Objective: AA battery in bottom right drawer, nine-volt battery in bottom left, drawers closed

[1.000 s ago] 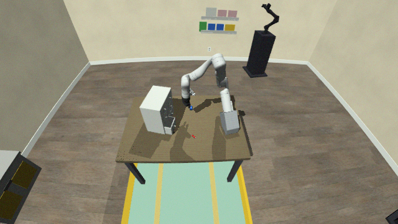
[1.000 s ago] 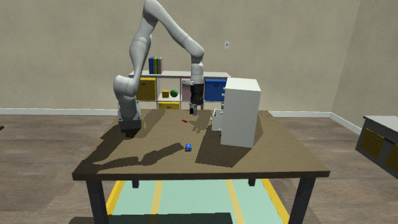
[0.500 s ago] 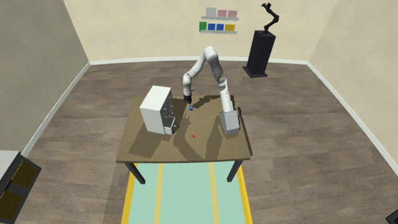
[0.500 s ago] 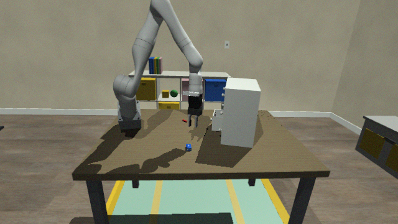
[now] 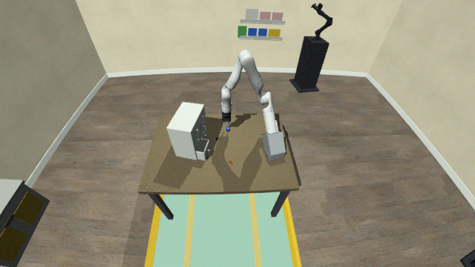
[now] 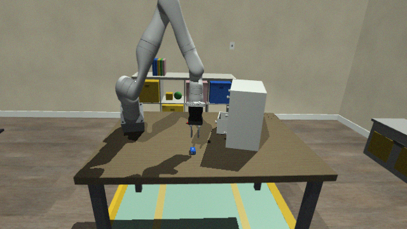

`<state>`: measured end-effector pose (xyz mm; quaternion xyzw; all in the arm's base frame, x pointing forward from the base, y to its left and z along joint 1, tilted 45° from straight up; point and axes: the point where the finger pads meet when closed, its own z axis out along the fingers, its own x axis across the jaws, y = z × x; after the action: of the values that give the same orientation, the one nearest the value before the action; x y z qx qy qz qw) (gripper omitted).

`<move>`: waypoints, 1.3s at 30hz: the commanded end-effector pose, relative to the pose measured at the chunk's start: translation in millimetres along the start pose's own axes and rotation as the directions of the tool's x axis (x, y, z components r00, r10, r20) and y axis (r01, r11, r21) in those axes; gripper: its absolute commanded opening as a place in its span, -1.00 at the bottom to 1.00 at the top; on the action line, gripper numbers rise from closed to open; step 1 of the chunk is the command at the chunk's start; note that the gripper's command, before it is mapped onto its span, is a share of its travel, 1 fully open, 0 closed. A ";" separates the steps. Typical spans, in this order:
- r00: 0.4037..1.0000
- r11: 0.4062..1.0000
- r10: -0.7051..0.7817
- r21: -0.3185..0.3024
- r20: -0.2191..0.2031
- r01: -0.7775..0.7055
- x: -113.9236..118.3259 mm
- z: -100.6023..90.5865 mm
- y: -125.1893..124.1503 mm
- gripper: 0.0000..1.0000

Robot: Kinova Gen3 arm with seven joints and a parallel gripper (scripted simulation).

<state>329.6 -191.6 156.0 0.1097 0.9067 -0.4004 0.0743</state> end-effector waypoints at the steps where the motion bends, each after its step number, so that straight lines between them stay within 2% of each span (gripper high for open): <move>1: 1.000 0.999 -0.022 -0.026 -0.011 0.021 5.4 4.6 -3.7 0.34; 8: 0.994 0.993 -0.107 -0.044 -0.005 0.107 8.1 9.8 -7.0 0.34; 20: 0.991 0.990 -0.133 -0.050 -0.003 0.132 9.0 11.2 -7.8 0.34; 21: 0.991 0.990 -0.133 -0.050 -0.003 0.132 9.0 11.2 -7.8 0.62; 39: 0.991 0.990 -0.133 -0.050 -0.003 0.132 9.0 11.2 -7.8 0.62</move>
<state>319.1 -204.1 151.9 0.0489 0.9218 -0.3816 0.0471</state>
